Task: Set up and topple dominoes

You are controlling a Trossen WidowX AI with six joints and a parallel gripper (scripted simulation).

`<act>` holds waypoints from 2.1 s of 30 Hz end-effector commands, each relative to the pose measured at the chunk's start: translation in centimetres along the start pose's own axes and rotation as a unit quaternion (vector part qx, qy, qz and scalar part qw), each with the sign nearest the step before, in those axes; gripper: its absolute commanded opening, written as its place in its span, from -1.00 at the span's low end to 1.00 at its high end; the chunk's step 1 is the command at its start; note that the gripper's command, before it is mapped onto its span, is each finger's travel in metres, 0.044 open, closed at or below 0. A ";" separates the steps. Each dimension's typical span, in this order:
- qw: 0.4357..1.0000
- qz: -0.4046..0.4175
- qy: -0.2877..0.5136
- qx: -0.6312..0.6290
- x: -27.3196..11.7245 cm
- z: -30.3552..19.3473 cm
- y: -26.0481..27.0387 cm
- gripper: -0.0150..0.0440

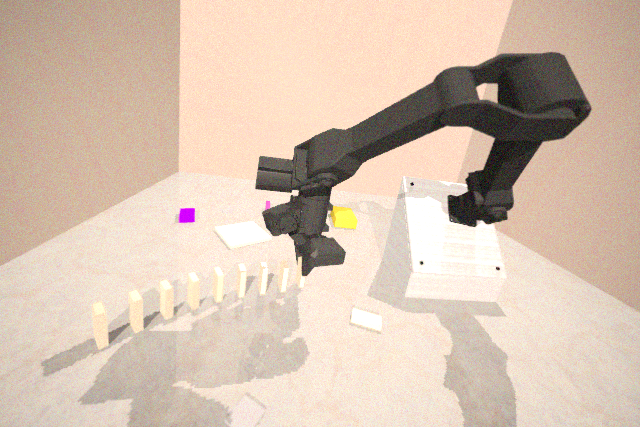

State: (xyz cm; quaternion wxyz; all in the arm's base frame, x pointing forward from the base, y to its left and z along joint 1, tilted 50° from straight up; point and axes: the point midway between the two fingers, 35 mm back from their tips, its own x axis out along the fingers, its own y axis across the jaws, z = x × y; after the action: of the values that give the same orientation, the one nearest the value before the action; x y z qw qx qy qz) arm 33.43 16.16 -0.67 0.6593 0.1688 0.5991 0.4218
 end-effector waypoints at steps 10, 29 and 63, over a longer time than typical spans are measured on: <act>1.000 0.003 0.001 0.008 0.2 -0.2 -0.1 0.23; 1.000 -0.004 0.002 0.004 -10.8 0.2 -0.5 1.00; 0.951 0.000 0.003 0.308 -2.2 -6.7 9.6 1.00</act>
State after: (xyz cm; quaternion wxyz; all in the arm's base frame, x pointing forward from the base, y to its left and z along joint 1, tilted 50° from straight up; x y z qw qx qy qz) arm 24.37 17.07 7.44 0.5782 0.3635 0.6958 0.2224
